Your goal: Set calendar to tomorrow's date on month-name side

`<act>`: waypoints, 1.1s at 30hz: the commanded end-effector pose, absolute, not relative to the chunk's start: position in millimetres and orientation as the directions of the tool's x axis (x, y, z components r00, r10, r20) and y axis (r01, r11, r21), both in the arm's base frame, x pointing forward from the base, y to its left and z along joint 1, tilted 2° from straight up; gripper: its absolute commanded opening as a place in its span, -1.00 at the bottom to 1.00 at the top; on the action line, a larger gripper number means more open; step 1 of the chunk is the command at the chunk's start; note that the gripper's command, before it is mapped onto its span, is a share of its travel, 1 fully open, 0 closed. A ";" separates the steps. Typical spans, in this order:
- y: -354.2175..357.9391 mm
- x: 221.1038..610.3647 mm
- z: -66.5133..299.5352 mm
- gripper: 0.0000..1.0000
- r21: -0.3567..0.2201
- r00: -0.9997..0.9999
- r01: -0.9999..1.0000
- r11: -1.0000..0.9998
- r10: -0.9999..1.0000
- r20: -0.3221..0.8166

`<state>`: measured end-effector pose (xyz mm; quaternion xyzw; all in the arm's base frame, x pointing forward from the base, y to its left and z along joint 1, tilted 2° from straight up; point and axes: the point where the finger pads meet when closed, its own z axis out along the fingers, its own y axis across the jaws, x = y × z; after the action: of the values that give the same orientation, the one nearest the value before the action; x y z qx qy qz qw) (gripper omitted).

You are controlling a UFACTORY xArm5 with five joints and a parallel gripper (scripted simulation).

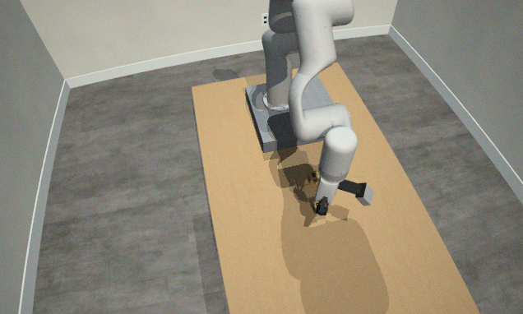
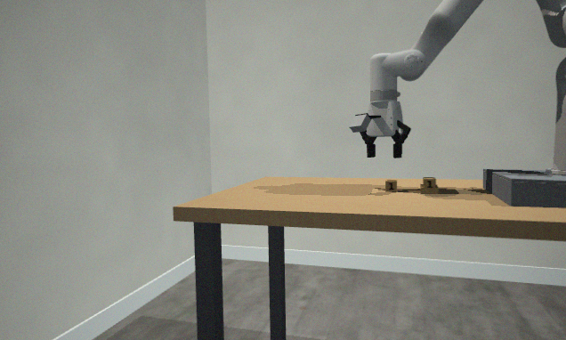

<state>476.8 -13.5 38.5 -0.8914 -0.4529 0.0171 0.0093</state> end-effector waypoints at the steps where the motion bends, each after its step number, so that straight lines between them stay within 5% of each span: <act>1: -13.0 472.2 40.5 1.00 -0.029 0.443 0.896 -0.443 0.896 -0.013; 14: -11.8 458.8 41.5 1.00 -0.032 0.097 0.995 -0.097 0.995 -0.002; 23: -11.6 456.5 41.6 1.00 -0.033 0.035 0.999 -0.035 0.999 0.000; 24: -11.6 456.5 41.6 -0.01 -0.033 0.035 0.999 -0.035 0.999 0.000; 33: -11.6 456.5 41.6 -0.01 -0.033 0.035 0.999 -0.035 0.999 0.000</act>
<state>455.2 -11.6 40.3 -0.7194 -0.6944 0.0128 0.0130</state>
